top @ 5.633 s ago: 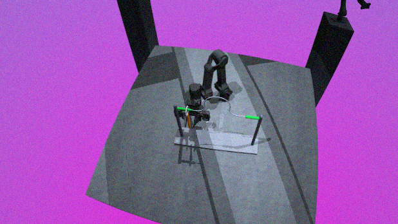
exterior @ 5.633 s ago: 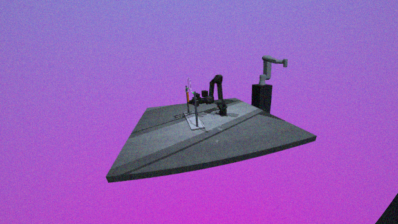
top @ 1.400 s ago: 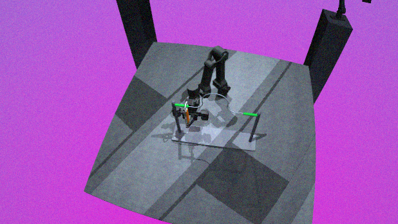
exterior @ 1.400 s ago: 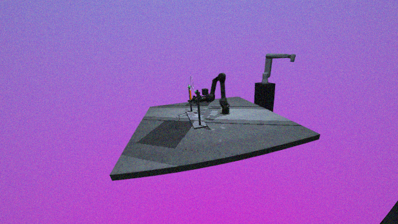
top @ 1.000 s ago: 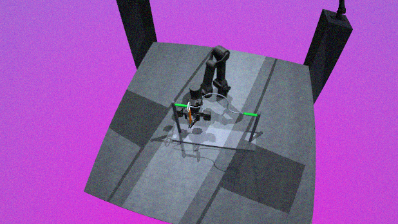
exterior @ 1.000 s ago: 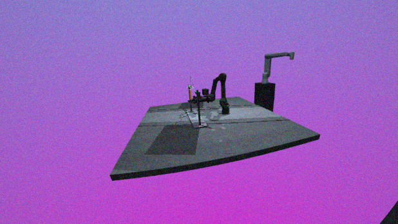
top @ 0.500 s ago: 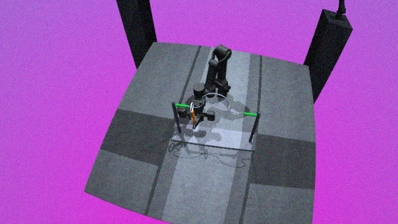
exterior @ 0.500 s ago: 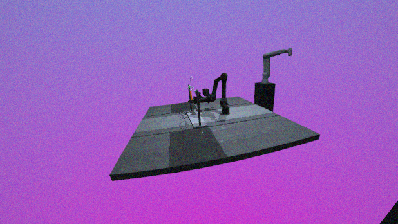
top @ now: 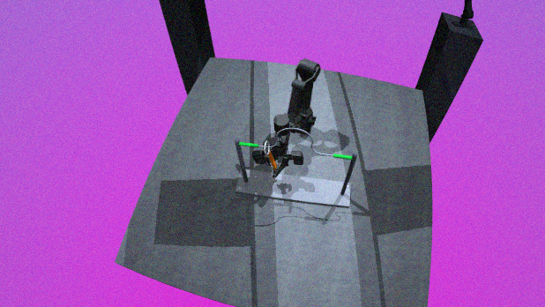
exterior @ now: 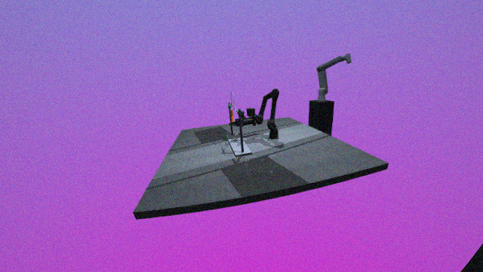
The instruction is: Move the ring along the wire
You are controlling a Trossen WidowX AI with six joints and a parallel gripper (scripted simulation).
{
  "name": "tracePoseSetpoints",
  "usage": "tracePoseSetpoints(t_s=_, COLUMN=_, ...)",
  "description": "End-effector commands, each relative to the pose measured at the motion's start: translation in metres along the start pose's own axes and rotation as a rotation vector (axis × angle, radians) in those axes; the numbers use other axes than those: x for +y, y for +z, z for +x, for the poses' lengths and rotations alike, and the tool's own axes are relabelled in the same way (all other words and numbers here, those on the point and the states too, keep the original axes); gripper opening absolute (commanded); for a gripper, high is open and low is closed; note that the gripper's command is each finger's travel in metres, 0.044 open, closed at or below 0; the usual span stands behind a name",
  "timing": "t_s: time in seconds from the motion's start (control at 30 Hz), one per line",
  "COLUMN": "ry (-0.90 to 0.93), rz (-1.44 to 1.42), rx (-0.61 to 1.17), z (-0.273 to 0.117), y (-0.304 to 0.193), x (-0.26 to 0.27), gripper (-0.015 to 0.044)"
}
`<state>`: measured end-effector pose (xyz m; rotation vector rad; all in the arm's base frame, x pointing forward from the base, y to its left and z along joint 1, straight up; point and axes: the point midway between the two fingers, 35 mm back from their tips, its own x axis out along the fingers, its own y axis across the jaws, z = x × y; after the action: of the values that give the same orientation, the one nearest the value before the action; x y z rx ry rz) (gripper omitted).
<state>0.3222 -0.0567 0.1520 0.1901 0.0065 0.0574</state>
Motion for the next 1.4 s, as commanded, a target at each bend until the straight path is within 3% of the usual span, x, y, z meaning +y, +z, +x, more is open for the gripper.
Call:
tracePoseSetpoints(t_s=0.0, ry=0.003, rz=0.078, rx=-0.013, z=-0.001, y=0.004, x=0.016, gripper=-0.0150)
tracePoseSetpoints(t_s=0.43, ry=0.010, rz=0.337, rx=-0.003, z=-0.002, y=0.013, x=0.060, gripper=-0.0150)
tracePoseSetpoints(t_s=1.37, ry=0.096, rz=0.692, rx=0.235, z=-0.034, y=0.046, x=0.110, gripper=-0.0150)
